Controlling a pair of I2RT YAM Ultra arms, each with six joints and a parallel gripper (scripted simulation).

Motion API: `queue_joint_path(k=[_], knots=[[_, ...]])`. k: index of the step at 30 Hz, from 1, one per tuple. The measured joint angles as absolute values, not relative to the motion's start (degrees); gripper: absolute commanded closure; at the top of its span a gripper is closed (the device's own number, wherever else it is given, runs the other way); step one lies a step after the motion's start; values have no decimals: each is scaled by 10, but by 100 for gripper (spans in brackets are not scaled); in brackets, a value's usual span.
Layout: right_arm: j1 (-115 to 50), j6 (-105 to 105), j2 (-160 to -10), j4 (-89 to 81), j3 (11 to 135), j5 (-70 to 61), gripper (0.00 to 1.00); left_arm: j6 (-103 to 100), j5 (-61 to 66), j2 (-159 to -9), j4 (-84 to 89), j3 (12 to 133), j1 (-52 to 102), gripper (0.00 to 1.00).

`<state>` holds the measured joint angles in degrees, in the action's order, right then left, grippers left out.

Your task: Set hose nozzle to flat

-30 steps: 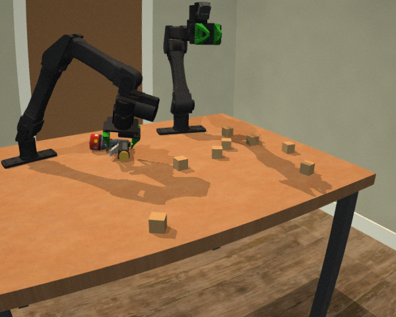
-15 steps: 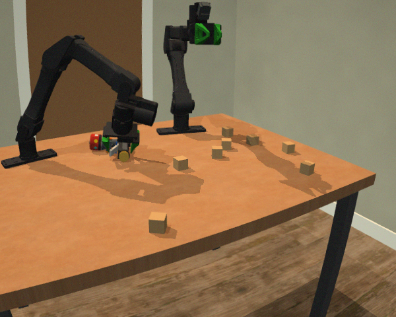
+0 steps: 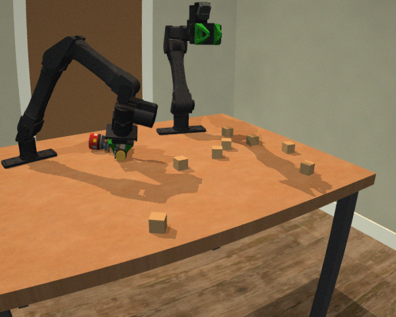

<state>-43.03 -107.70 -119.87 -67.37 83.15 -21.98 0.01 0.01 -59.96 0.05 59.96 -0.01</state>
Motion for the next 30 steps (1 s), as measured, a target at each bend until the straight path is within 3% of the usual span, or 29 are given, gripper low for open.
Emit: queue_joint_path(k=[30], knots=[[-430, -1080, -1189, -713, 863, -217, 64, 0, 0, -600, 1, 600, 0, 64]])
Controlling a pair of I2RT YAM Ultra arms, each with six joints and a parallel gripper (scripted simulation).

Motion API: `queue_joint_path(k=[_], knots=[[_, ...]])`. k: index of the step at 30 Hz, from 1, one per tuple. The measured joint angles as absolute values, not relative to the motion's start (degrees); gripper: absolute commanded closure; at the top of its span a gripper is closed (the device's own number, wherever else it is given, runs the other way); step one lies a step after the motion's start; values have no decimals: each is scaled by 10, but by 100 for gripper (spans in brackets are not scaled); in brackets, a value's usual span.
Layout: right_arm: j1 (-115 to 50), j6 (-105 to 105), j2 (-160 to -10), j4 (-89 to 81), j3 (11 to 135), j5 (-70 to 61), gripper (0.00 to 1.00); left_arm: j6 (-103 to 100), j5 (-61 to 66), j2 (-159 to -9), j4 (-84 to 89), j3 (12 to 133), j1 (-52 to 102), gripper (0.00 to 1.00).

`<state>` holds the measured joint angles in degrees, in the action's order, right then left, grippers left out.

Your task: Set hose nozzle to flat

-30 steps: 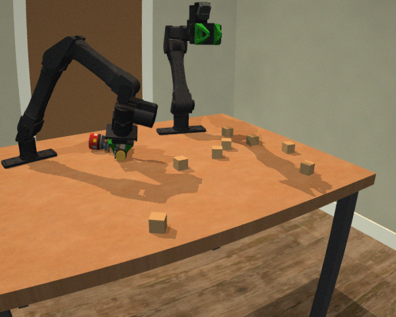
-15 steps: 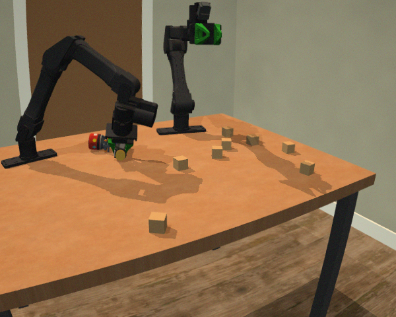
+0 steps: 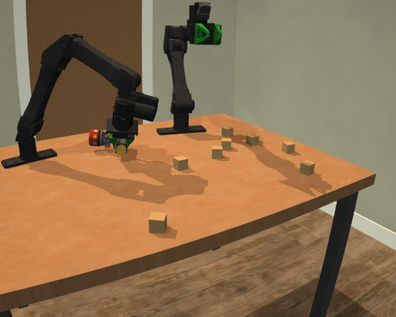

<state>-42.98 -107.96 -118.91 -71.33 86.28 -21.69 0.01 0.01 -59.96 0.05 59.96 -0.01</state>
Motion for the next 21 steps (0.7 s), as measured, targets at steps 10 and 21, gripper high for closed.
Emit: queue_joint_path(k=[10, 21], knots=[[-431, -1079, -1184, -716, 863, -217, 64, 0, 0, -600, 1, 600, 0, 64], [-431, -1078, -1182, -717, 860, -217, 64, 0, 0, -600, 1, 600, 0, 64]])
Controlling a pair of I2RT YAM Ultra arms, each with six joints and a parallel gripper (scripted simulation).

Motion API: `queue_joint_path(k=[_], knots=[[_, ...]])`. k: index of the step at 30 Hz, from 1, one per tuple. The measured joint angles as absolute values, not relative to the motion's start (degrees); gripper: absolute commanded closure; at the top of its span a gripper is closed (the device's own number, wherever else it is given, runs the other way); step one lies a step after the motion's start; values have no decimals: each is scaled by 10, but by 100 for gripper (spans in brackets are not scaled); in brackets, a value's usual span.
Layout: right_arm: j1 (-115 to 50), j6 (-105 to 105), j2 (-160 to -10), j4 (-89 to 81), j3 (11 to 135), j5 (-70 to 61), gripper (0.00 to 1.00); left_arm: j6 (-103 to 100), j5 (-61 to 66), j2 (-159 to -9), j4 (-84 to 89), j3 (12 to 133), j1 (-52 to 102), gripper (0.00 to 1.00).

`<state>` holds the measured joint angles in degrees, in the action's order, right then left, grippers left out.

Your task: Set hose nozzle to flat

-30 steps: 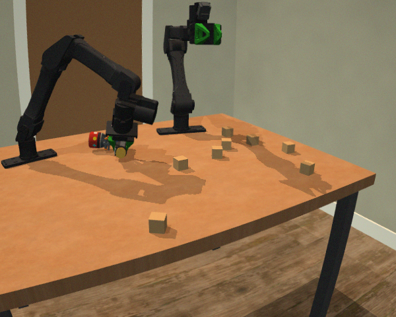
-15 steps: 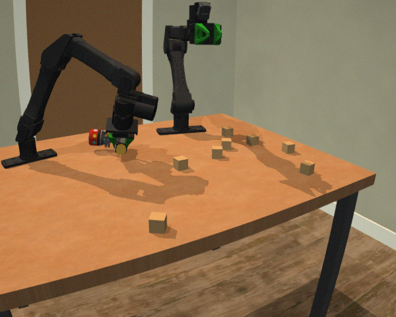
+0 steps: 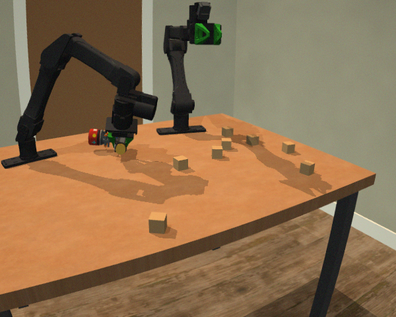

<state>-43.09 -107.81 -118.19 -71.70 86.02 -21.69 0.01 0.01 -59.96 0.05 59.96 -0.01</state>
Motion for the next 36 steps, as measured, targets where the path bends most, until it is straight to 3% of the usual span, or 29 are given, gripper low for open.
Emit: queue_joint_path(k=[25, 36], knots=[[-429, -1079, -1165, -716, 857, -223, 64, 0, 0, -600, 1, 600, 0, 64], [-428, -1079, -1004, -717, 821, -223, 64, 0, 0, -600, 1, 600, 0, 64]])
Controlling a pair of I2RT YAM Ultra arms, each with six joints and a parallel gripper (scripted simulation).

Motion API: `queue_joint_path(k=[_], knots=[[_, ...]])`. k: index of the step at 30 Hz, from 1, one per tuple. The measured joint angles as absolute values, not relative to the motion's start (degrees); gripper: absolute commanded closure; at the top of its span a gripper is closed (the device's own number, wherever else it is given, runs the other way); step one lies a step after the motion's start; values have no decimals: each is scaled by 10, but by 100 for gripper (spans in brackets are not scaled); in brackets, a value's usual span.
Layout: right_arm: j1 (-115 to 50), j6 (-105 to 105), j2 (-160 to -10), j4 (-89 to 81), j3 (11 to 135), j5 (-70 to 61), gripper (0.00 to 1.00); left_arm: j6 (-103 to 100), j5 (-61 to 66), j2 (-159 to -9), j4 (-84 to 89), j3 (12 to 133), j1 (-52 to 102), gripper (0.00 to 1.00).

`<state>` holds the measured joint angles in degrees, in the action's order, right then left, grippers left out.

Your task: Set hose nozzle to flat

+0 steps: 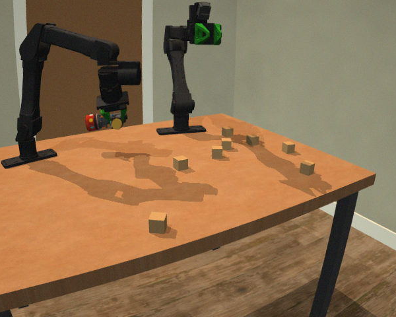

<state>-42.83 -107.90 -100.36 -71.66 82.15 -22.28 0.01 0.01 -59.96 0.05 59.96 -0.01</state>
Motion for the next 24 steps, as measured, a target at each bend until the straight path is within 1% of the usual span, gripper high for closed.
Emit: queue_joint_path(k=[13, 24], knots=[[-427, -1075, -830, -715, 781, -221, 64, 0, 0, -600, 1, 600, 0, 64], [-428, -956, -862, -555, 755, -178, 64, 0, 0, -600, 1, 600, 0, 64]])
